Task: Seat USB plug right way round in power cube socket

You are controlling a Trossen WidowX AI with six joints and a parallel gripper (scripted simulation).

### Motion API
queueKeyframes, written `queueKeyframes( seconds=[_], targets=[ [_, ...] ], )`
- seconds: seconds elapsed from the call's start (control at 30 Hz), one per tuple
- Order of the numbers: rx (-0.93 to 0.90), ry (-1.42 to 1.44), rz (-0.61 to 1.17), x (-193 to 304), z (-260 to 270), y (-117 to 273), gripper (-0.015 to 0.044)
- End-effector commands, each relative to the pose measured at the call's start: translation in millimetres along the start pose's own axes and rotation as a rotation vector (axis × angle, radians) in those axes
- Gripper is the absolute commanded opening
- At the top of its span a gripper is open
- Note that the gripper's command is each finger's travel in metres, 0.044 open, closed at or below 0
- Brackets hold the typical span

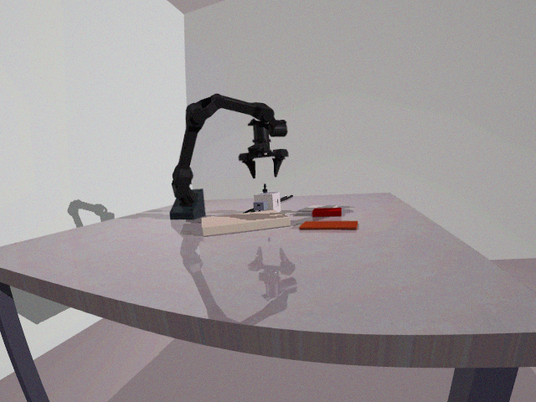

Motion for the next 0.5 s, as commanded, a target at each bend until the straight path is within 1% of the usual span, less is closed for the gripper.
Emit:
queueKeyframes(
  seconds=[0.0,0.47],
  targets=[
    [-0.001,-0.006,-0.005,-1.1,0.6,-4.5,0.044],
    [-0.001,-0.006,-0.005,-1.4,0.4,-18.7,0.044]
  ],
)
Point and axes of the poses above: the point midway between the two fingers, 35 mm back from their tips, its own y axis back along the fingers, its own z axis across the jaws, x = y × z, the point moved 2 cm from there along y, back along the fingers, and after that the axes turned 3 degrees about y, right-handed, at the moved point
